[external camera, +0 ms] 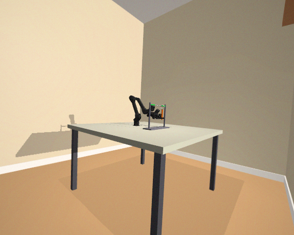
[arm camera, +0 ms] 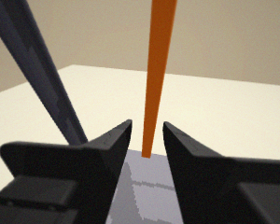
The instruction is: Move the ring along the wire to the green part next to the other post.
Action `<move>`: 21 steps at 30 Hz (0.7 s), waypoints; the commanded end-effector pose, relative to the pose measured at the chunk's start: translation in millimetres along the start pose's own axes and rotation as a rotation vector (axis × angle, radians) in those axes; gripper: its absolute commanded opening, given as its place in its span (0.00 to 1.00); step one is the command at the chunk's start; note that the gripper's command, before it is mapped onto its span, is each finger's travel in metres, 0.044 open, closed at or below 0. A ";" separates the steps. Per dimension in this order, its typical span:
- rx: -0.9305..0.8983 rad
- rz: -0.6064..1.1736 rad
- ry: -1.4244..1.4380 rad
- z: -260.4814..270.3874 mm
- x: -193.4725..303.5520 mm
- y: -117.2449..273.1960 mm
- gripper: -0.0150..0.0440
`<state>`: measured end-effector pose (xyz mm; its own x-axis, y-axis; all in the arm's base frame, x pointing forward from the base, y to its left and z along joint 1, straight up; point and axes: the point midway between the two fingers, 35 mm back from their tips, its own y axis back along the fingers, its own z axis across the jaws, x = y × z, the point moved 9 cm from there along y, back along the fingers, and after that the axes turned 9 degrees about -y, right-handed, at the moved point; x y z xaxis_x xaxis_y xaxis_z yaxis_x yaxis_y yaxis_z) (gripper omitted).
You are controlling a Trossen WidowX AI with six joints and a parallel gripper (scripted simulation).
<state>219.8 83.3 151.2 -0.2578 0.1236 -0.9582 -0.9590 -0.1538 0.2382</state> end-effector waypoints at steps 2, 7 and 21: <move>0.004 -0.006 -0.007 0.6 -1.7 11.1 0.53; 0.005 -0.005 -0.008 0.7 -1.8 20.3 0.53; 0.008 -0.004 -0.010 -0.7 0.7 42.0 0.53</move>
<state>184.7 77.8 159.8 -0.2585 0.1276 -0.9576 -0.9594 -0.1499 0.2390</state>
